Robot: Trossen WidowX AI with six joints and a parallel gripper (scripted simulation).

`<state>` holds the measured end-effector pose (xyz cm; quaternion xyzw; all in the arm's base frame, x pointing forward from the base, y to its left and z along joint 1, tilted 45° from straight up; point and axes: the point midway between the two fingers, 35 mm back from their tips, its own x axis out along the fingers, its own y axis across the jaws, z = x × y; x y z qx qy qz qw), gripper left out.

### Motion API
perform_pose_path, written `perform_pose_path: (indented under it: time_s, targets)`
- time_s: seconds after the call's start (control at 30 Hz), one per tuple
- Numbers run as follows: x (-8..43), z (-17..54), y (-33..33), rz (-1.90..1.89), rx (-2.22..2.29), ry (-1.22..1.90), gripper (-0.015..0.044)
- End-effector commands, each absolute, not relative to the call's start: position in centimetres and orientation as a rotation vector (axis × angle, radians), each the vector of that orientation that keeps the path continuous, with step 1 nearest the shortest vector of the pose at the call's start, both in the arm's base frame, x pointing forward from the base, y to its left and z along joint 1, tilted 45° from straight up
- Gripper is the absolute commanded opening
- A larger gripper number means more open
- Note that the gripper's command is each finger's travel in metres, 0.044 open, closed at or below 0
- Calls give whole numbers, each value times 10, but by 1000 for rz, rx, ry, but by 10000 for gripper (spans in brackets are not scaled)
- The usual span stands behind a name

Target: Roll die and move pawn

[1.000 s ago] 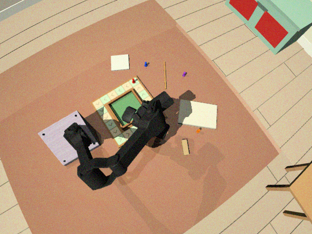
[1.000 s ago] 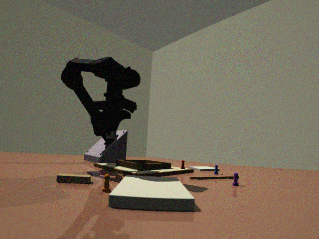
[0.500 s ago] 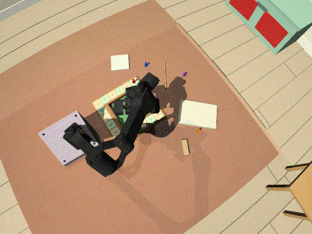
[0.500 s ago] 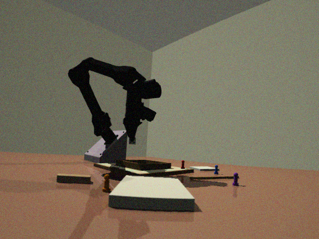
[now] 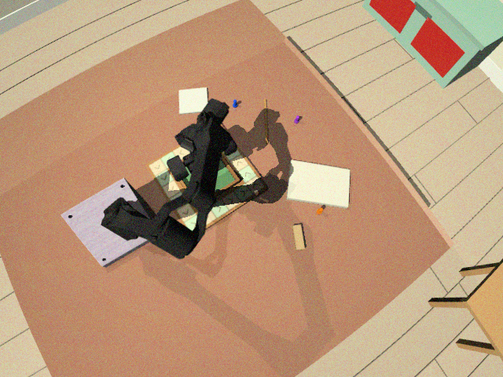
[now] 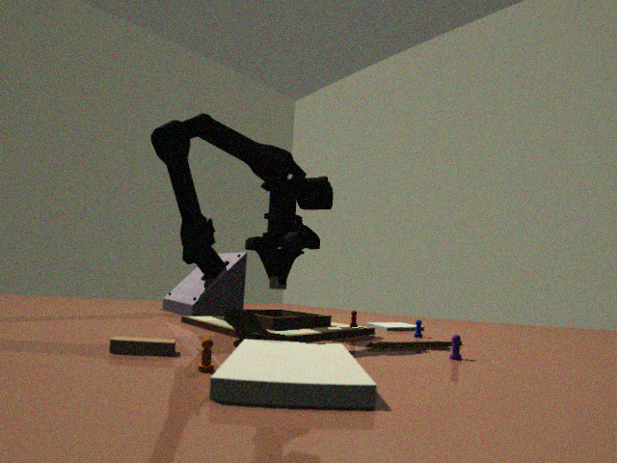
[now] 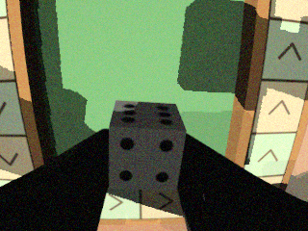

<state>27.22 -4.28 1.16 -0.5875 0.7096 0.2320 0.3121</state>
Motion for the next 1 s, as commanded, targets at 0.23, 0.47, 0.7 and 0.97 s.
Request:
perform_pose_path:
  time_s: [0.23,0.47,0.7,0.97]
  targets:
    - [266,1,-42,755,-1473,1837,0]
    - [260,-4,-44,915,-1287,1714,0]
    - [259,-7,-44,1032,-1145,1531,0]
    - [259,-7,-45,1105,-1045,1274,0]
